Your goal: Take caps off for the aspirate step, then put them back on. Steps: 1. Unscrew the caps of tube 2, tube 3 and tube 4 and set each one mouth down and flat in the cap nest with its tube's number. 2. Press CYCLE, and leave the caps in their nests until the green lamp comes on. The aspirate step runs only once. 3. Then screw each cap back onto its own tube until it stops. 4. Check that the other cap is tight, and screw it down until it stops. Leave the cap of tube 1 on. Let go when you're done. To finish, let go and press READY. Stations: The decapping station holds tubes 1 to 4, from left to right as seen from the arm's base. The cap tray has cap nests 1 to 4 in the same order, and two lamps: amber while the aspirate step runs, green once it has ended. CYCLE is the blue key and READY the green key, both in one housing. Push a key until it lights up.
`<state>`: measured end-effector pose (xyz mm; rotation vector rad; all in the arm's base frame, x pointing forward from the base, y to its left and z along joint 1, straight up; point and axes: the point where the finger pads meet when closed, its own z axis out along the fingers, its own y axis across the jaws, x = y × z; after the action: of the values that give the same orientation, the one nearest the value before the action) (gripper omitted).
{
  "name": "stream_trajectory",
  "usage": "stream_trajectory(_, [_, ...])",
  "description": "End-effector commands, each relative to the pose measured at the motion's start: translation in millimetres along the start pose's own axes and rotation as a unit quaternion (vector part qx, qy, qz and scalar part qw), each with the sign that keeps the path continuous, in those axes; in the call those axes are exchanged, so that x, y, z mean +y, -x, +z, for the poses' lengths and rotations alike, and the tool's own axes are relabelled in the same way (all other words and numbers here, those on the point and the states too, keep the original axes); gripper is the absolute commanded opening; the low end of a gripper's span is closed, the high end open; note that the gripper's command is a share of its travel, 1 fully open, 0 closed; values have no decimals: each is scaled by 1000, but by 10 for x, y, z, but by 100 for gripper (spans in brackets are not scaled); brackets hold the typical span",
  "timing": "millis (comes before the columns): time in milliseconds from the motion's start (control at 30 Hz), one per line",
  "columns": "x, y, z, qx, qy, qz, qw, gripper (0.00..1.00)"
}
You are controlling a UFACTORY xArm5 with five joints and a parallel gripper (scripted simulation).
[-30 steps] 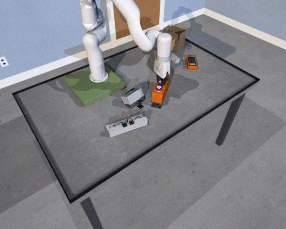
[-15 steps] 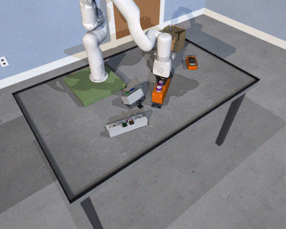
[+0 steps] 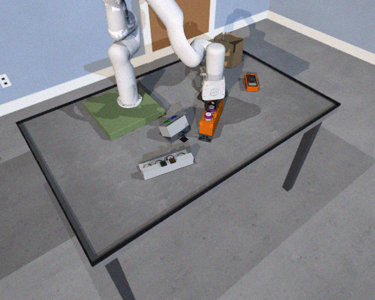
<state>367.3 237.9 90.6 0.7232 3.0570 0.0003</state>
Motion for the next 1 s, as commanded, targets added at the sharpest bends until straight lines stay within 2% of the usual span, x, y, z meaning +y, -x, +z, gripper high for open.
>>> stream_trajectory(0, [9, 6, -13, 0, 2, -139, 990, 0])
stream_trajectory(267, [9, 6, -13, 0, 2, -157, 988, 0])
stream_trajectory(300, [9, 6, -13, 0, 2, -157, 988, 46])
stream_trajectory(700, [9, 6, -13, 0, 2, -157, 988, 46])
stream_trajectory(800, [9, 6, -13, 0, 2, -33, 999, 46])
stream_trajectory(967, [9, 6, -13, 0, 2, 66, 998, 46])
